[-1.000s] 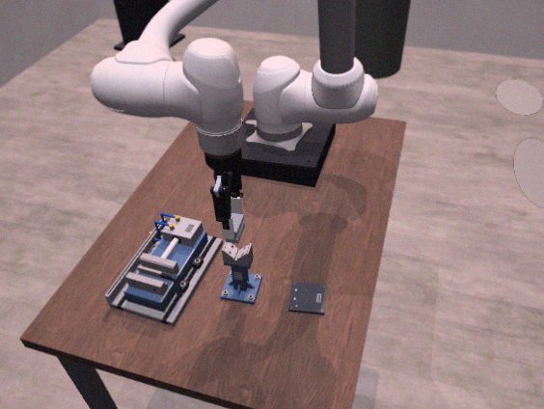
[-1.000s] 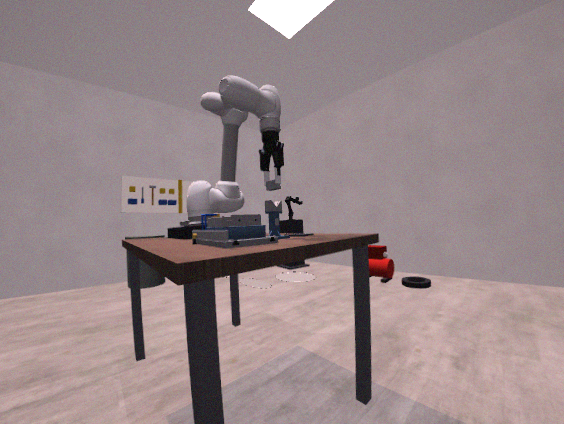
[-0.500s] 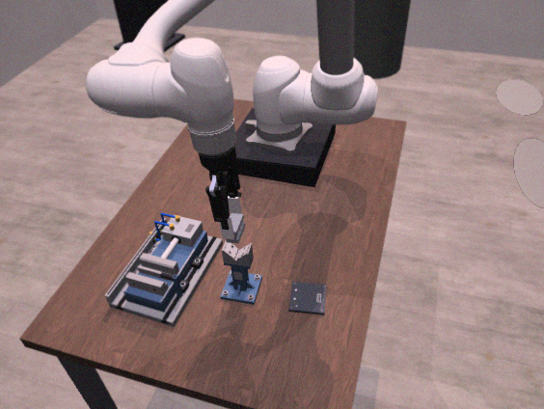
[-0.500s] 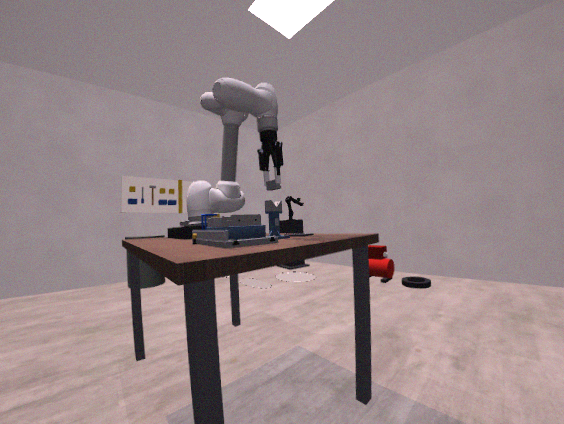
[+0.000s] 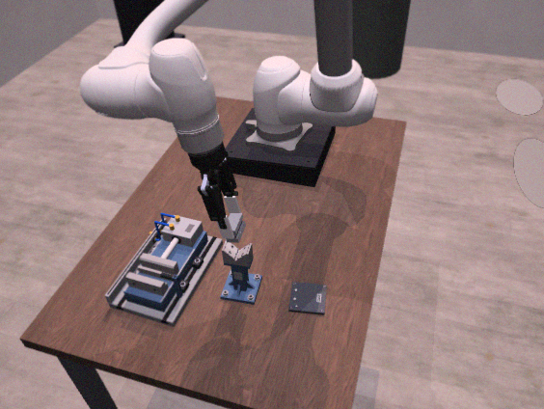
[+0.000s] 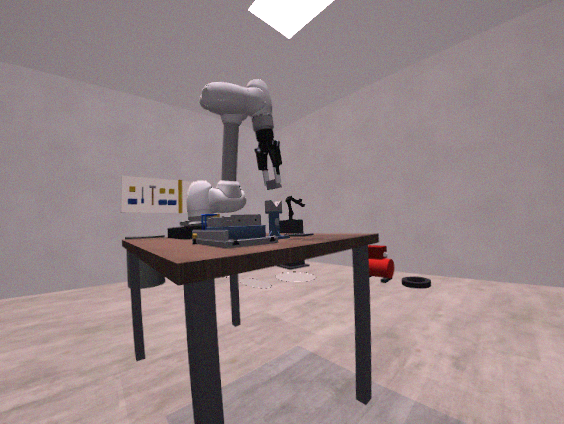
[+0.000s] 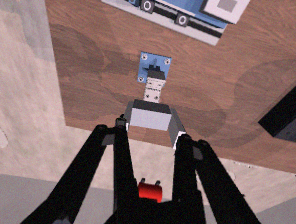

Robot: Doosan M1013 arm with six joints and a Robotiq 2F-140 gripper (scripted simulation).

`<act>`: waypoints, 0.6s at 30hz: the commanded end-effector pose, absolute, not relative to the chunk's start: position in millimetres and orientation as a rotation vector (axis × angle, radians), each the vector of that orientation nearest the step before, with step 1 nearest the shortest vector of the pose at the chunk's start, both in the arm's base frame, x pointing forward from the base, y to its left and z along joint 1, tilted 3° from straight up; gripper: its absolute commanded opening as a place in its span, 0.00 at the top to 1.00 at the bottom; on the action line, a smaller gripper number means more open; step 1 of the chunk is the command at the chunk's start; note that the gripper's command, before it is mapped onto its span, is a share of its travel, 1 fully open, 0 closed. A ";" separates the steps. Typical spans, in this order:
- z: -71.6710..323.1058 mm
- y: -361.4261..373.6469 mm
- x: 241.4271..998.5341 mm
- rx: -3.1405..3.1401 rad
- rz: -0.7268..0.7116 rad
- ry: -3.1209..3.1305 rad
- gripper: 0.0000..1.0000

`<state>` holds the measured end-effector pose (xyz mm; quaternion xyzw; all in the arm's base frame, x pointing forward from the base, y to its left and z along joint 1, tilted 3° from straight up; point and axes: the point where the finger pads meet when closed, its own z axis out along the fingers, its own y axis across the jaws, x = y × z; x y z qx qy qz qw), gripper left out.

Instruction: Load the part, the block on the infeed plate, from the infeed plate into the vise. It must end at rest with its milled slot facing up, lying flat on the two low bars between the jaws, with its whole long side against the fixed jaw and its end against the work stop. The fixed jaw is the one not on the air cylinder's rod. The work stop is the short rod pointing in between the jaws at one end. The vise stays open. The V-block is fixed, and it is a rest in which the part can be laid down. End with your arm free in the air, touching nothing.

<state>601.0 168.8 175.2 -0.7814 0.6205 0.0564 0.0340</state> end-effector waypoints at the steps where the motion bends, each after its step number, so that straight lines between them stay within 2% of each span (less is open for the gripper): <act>1: 174.8 167.4 596.9 -2.388 0.219 1.897 1.00; 18: 173.7 163.4 597.7 -2.291 0.403 1.823 1.00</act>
